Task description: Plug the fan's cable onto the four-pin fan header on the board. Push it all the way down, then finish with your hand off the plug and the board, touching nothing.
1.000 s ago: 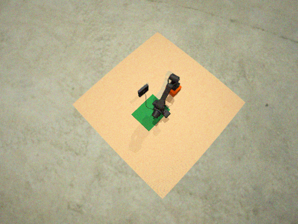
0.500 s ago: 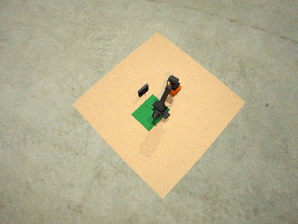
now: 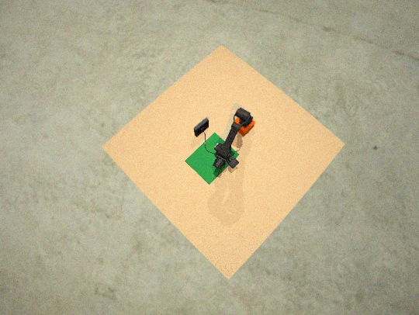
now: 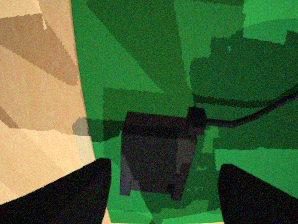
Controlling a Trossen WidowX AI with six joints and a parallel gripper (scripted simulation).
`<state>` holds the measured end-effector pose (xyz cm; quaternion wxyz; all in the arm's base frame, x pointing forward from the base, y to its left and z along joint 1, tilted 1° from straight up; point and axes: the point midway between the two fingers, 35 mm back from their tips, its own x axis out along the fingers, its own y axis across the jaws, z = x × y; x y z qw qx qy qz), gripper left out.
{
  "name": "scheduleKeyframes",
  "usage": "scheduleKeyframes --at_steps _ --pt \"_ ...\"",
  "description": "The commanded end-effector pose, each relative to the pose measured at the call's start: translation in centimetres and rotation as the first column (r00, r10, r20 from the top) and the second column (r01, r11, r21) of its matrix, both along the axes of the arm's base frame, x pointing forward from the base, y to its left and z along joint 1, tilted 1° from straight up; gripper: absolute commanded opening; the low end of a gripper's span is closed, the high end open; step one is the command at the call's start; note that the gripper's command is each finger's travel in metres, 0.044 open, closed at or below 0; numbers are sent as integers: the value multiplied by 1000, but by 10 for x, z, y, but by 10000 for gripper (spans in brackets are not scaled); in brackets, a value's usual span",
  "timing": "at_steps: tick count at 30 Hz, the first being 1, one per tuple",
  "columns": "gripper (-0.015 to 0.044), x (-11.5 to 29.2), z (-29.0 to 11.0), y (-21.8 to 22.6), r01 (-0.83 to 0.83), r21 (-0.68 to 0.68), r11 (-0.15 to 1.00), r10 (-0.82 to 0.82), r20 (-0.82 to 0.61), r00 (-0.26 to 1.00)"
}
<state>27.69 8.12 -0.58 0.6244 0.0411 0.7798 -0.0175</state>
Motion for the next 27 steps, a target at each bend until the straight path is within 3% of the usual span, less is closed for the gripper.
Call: scheduleKeyframes --at_steps 1,19,24,27 --pt "210 -3 -10 0 6 -1 1000 -6 -12 1000" --pt "210 -3 -27 0 6 -1 1000 -6 -12 1000" --pt "79 -2 -24 0 0 -1 1000 0 -6 1000" --pt "59 -2 -24 0 0 -1 1000 0 -6 1000"
